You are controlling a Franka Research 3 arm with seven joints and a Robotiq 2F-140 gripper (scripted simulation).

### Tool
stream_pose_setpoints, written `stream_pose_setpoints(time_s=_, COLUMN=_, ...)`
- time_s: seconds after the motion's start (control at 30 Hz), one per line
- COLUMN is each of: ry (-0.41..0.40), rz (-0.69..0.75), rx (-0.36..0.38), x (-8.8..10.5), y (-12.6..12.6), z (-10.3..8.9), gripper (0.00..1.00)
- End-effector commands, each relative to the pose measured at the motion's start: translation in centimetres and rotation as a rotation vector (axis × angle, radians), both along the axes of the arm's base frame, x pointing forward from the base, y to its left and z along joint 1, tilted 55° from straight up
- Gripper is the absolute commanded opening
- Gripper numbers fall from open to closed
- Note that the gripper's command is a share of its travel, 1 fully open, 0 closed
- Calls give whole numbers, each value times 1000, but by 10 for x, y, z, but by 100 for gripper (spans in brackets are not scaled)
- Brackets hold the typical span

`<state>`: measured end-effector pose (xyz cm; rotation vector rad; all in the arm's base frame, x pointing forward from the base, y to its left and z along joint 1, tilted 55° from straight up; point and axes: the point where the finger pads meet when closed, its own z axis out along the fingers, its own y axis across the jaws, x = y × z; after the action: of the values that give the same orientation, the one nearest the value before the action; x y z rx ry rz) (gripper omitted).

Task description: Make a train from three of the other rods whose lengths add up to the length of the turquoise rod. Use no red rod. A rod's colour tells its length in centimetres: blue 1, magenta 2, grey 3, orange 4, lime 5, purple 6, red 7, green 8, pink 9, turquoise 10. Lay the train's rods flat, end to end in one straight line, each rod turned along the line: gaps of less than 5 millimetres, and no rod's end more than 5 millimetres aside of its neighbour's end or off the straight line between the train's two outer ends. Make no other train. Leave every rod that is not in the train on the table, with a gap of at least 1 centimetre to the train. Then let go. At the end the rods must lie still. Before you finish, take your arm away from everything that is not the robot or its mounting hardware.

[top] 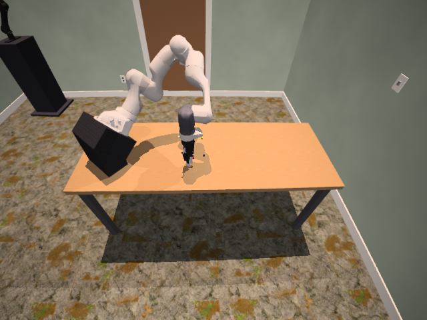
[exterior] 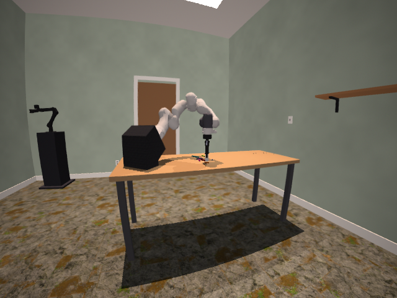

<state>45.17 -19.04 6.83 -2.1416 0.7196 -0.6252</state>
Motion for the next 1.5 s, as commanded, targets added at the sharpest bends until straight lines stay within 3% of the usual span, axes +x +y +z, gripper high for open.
stream_pose_setpoints(time_s=0.0, ry=-2, rz=1, rx=-5, x=0, y=-1, z=-1, gripper=15)
stream_pose_setpoints(time_s=1.47, ry=-2, rz=1, rx=-5, x=11, y=8, z=-10, gripper=15)
